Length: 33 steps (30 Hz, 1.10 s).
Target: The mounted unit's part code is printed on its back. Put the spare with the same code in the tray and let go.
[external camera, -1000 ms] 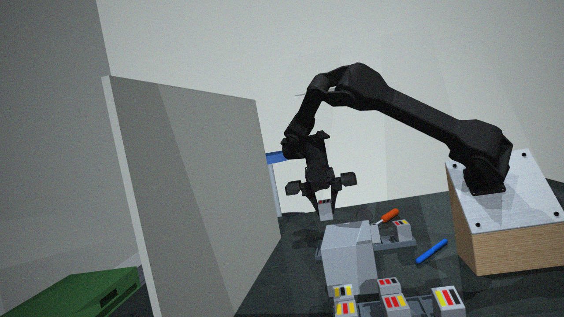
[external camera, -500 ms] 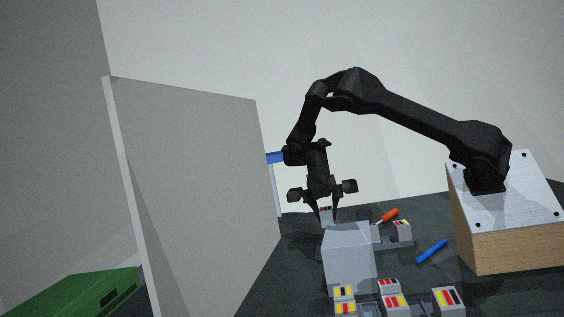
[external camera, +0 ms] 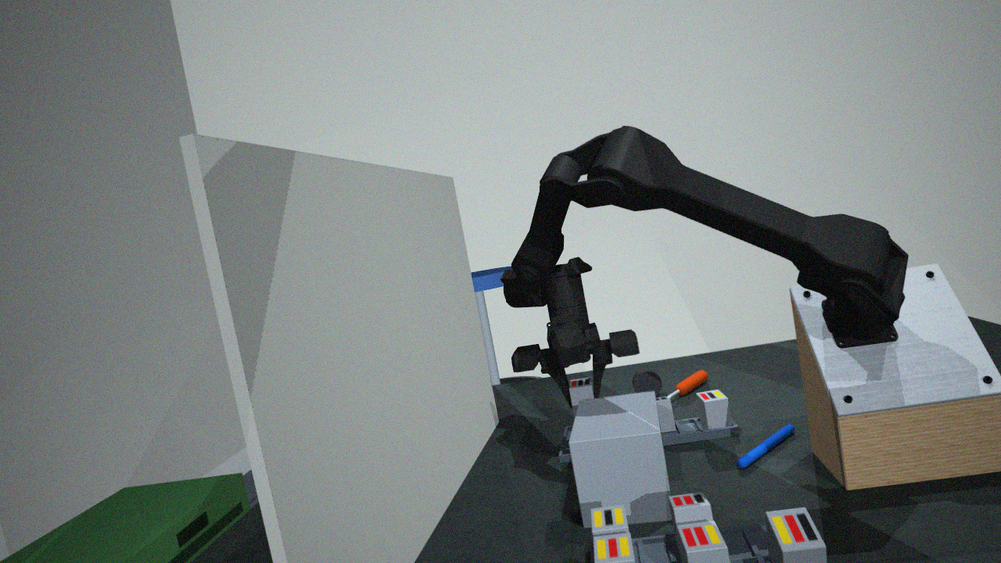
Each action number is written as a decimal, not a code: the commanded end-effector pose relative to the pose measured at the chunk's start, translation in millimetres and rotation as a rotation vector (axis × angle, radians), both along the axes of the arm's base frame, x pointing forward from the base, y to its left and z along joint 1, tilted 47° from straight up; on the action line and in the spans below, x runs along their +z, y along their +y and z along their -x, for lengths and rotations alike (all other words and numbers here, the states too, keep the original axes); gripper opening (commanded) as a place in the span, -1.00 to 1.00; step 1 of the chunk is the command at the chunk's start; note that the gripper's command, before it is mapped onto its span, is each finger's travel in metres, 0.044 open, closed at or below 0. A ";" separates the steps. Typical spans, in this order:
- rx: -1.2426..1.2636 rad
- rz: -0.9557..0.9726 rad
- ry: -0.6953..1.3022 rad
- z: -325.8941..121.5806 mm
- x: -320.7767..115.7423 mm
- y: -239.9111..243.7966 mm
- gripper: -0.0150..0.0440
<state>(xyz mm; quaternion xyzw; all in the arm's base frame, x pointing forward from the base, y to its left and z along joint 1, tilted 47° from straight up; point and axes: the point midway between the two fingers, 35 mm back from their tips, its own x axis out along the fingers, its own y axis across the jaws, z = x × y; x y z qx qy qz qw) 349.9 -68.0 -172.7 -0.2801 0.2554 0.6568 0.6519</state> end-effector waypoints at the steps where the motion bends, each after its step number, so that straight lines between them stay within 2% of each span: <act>1: -0.005 -0.007 0.003 1.2 -4.3 4.9 -0.49; 28: -0.003 -0.013 0.003 6.3 -23.8 29.8 -0.49; 33: 0.002 -0.007 0.000 5.1 -21.5 27.2 -0.05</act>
